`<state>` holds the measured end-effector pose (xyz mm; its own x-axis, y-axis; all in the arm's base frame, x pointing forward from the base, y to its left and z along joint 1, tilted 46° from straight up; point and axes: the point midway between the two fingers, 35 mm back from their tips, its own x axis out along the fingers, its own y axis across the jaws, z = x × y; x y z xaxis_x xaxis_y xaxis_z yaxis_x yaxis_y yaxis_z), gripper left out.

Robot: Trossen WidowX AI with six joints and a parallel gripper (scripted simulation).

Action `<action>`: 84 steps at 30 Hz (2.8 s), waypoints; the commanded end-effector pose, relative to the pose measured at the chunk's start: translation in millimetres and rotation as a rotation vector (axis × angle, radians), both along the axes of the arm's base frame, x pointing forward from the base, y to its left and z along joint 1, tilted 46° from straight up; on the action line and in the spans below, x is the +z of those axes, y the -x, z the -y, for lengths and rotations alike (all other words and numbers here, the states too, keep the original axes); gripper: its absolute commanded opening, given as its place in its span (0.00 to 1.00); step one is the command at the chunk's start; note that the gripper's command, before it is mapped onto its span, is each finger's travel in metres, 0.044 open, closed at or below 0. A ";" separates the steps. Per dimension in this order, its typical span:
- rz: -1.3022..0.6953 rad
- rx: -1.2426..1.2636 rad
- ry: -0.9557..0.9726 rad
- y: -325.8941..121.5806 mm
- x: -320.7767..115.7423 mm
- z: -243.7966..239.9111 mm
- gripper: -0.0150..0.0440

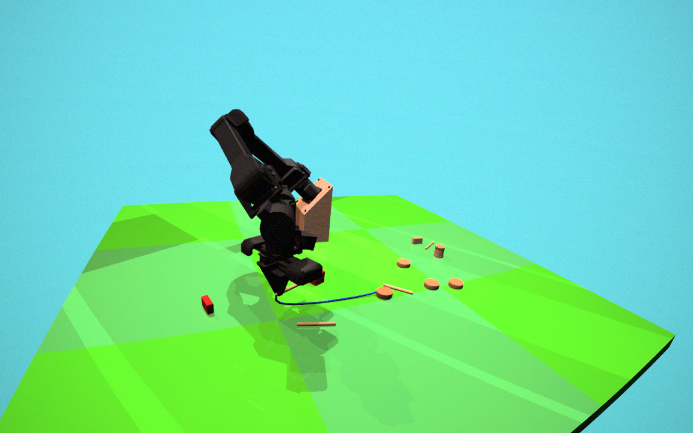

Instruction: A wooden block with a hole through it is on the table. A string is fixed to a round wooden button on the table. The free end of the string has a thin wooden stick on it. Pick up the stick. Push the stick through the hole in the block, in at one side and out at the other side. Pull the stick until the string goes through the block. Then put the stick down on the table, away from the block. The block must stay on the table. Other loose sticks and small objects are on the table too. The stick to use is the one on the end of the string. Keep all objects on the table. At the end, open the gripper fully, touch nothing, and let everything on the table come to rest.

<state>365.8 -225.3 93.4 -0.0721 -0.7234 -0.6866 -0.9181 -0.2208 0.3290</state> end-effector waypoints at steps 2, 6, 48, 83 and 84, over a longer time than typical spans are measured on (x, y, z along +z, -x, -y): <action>0.001 0.003 -0.002 5.2 -2.4 1.8 0.25; 0.001 0.003 -0.002 9.4 -4.9 3.6 0.25; -0.003 0.002 -0.005 38.0 -31.5 -4.2 0.25; -0.003 0.003 -0.002 56.2 -59.1 -31.8 0.25; -0.003 0.003 -0.002 56.7 -60.0 -32.7 0.25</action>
<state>311.5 -195.4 36.3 -0.0703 -0.7198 -0.6906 -0.9161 -0.2274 0.3302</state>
